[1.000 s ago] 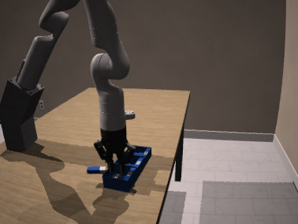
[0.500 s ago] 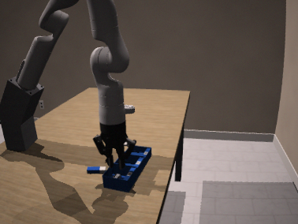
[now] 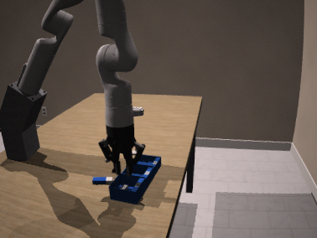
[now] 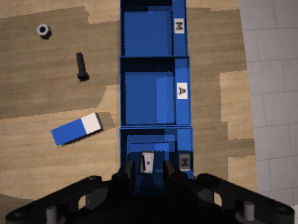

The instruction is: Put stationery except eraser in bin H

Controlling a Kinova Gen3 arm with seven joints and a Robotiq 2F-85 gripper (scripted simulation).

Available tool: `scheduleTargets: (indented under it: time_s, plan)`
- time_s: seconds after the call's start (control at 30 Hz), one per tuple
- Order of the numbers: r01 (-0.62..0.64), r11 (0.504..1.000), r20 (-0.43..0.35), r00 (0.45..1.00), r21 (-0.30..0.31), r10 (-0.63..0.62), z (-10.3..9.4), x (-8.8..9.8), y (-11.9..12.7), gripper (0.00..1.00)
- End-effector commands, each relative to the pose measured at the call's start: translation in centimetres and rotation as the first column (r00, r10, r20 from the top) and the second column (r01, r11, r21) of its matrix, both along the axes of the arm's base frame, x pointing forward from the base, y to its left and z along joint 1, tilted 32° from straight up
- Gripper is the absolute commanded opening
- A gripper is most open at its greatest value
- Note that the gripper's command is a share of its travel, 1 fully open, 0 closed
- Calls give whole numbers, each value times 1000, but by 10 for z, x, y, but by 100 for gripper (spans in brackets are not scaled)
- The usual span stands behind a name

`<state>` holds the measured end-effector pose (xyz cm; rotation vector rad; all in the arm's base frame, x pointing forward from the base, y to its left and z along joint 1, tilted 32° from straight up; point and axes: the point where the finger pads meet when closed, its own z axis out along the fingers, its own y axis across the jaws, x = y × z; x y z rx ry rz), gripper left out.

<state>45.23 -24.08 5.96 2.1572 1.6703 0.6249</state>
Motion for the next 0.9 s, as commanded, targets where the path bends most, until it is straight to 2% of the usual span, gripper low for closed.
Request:
scheduleTargets:
  time_s: [0.0,0.87]
  plan:
    - [-1,1000,1,1000,-3,1,5,-1,-1,100]
    - [-1,1000,1,1000,-3,1,86,-53,0,100]
